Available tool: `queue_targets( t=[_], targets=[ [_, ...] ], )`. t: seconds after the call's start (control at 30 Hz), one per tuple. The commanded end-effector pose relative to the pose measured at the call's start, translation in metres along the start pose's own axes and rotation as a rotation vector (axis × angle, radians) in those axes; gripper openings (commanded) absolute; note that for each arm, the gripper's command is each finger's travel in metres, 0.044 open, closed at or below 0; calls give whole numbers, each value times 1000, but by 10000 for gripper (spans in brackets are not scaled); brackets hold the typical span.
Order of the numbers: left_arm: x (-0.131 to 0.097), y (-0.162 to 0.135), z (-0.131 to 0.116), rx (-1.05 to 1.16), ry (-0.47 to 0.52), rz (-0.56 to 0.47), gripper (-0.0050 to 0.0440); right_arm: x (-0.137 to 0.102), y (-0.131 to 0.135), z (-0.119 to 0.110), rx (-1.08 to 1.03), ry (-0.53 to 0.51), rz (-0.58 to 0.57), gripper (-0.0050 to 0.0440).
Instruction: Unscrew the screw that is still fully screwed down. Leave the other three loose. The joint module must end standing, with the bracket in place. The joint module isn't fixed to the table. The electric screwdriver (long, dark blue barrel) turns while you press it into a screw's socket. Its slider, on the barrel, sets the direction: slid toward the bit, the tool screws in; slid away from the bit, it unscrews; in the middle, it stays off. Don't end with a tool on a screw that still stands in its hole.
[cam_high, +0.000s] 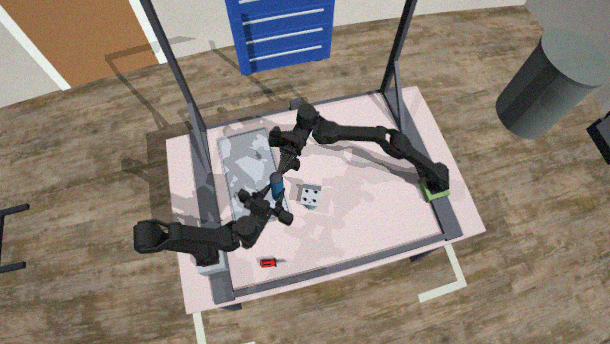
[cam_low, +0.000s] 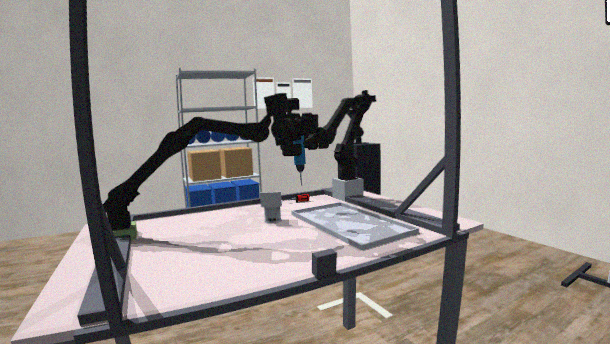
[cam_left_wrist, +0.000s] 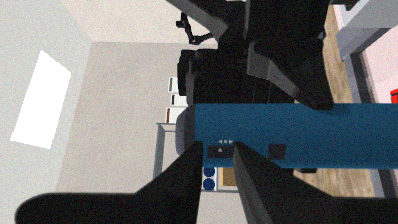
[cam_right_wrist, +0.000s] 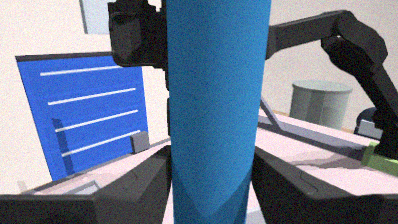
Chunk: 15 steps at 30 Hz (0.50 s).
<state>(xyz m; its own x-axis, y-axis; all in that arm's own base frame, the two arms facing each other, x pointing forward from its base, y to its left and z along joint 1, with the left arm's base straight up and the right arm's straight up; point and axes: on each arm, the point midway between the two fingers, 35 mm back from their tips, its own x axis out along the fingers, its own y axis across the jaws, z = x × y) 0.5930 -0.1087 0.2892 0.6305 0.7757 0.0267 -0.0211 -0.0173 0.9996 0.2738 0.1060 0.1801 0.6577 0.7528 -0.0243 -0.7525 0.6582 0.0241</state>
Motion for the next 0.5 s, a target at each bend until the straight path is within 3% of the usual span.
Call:
queue_targets(
  t=[0.0, 0.47],
  targets=[
    [2, 32, -10, -73, 8, 19, 60, 1, -1, 12, -32, -26, -1, 162],
    [-1, 43, -15, -91, 10, 24, 60, 1, -1, 12, -32, -26, -1, 162]
  ],
)
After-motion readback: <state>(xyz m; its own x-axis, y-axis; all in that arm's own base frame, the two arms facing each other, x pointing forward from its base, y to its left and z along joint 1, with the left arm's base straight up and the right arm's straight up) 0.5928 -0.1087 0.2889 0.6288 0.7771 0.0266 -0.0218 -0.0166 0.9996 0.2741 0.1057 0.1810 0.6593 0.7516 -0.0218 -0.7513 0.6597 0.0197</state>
